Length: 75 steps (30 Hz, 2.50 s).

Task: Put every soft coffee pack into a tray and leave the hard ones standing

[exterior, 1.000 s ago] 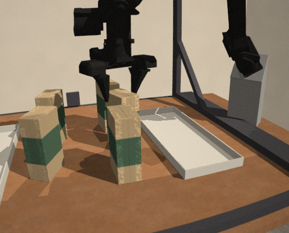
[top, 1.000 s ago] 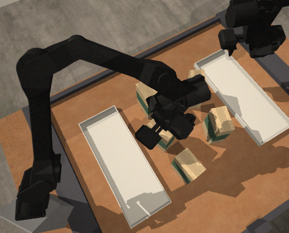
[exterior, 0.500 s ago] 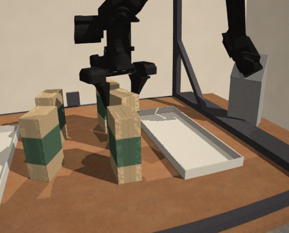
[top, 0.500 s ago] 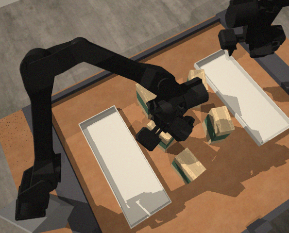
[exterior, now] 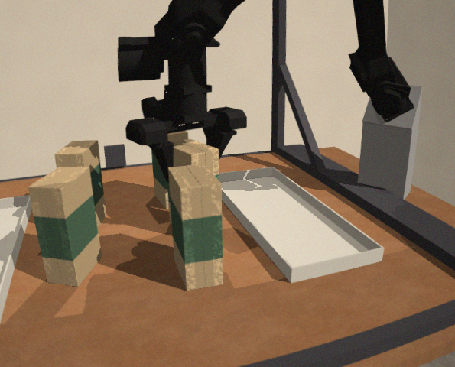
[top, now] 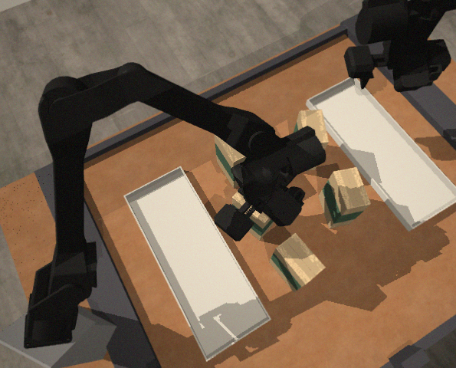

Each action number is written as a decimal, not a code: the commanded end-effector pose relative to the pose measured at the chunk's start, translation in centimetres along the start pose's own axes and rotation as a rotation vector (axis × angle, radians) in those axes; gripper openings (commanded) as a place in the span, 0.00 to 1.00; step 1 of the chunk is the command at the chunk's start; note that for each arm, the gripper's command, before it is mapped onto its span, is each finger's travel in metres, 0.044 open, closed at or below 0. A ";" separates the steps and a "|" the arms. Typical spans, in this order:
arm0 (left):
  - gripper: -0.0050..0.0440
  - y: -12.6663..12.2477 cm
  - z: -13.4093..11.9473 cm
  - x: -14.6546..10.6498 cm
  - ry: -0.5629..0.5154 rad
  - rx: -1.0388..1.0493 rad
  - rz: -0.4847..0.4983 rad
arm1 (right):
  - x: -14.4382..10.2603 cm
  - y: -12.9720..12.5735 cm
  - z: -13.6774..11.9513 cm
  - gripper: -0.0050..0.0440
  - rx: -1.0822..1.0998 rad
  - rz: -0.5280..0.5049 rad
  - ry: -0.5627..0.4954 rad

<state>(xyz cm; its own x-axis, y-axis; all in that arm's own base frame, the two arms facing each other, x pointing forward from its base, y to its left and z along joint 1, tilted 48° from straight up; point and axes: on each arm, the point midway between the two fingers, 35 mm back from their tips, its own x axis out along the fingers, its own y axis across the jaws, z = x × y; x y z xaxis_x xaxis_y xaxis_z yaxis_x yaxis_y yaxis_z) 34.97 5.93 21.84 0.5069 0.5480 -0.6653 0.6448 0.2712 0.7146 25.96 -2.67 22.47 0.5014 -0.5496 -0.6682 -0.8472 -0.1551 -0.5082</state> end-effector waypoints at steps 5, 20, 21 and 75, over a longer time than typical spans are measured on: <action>0.85 0.2 -0.1 0.7 -0.007 -0.003 0.008 | -0.4 -0.2 -0.2 0.84 0.011 -0.015 -0.007; 0.85 0.2 -0.1 0.8 -0.007 -0.003 0.008 | -0.4 -0.2 -0.2 0.84 0.011 -0.015 -0.007; 0.85 0.2 -0.1 0.8 -0.007 -0.003 0.008 | -0.4 -0.2 -0.2 0.84 0.011 -0.015 -0.007; 0.85 0.2 -0.1 0.8 -0.007 -0.003 0.008 | -0.4 -0.2 -0.2 0.84 0.011 -0.015 -0.007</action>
<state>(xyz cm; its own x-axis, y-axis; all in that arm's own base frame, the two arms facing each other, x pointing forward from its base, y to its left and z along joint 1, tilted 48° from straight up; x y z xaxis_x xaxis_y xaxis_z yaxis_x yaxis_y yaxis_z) 35.49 6.56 20.84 0.5021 0.5481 -0.6690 0.6497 0.2715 0.7101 25.96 -2.67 22.47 0.5014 -0.5496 -0.6682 -0.8472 -0.1551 -0.5082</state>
